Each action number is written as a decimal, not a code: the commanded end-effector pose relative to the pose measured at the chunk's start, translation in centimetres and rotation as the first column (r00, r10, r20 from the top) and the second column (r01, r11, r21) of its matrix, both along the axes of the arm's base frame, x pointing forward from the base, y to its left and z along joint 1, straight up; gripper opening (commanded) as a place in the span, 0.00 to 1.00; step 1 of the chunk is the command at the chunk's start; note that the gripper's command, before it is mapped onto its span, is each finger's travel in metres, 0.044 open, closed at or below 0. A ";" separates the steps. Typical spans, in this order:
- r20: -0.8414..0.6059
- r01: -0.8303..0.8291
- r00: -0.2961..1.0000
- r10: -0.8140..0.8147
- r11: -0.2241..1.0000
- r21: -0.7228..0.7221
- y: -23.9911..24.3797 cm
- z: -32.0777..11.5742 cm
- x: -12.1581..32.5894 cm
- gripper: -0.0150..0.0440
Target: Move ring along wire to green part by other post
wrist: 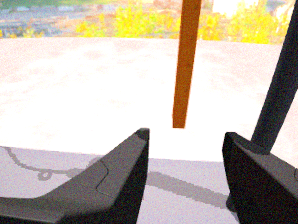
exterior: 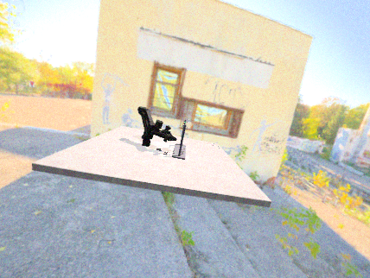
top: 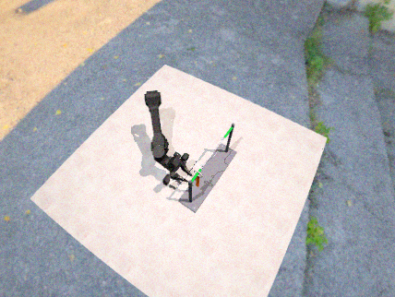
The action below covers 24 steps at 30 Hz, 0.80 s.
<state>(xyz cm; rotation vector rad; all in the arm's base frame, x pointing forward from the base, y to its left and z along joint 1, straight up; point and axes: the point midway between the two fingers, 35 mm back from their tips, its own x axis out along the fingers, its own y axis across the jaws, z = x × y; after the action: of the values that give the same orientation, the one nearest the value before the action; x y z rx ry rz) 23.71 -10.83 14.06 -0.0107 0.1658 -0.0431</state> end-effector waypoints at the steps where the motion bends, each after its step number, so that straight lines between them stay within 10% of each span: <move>1: 0.002 0.005 1.000 -0.005 1.000 0.003 -0.2 0.2 0.4 0.53; 24: 0.002 0.005 1.000 -0.005 1.000 0.002 -0.7 0.0 3.6 0.53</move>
<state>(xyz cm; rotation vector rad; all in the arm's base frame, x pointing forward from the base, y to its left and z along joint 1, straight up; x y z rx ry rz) 26.81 -11.31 13.94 -0.0100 0.1672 -0.0436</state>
